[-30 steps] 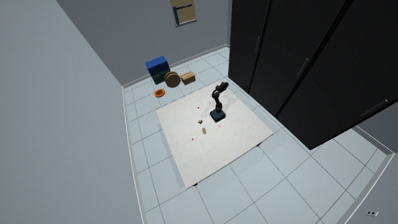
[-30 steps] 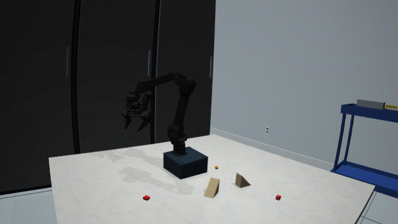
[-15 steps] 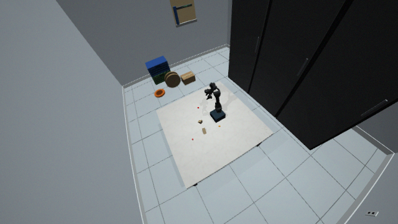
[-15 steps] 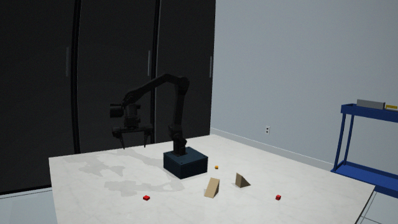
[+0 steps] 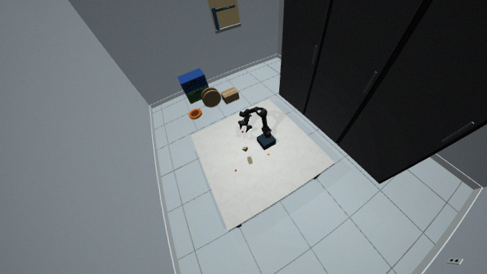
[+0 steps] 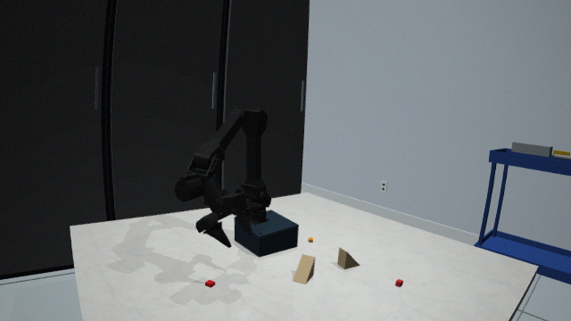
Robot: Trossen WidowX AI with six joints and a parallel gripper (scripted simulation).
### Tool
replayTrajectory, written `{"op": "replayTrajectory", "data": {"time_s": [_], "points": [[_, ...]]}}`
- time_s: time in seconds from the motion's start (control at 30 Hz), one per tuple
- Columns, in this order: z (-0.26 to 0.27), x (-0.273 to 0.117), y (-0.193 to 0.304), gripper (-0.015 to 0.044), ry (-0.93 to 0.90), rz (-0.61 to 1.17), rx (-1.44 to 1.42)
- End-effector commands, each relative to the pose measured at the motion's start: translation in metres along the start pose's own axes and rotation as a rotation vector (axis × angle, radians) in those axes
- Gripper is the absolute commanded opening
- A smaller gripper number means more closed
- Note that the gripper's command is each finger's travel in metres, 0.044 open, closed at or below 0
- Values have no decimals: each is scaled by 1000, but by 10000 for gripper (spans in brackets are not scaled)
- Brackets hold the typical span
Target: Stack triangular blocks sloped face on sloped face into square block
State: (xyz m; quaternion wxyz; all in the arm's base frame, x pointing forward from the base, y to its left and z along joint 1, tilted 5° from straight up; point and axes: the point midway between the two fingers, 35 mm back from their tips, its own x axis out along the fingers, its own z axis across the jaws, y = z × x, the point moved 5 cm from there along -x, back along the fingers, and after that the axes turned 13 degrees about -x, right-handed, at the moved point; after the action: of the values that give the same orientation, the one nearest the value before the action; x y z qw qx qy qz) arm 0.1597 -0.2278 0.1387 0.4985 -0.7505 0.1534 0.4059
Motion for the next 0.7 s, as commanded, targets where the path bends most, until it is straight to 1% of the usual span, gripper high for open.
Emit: {"op": "replayTrajectory", "data": {"time_s": [0.0,0.23,0.47,0.57,0.67], "points": [[6,39,-34,440,-112,-19,-155],[44,101,-96,440,-306,-44,-460],[107,156,-154,440,-494,-119,-728],[134,171,-170,440,-556,-145,-815],[137,172,-171,440,-561,-147,-822]]}}
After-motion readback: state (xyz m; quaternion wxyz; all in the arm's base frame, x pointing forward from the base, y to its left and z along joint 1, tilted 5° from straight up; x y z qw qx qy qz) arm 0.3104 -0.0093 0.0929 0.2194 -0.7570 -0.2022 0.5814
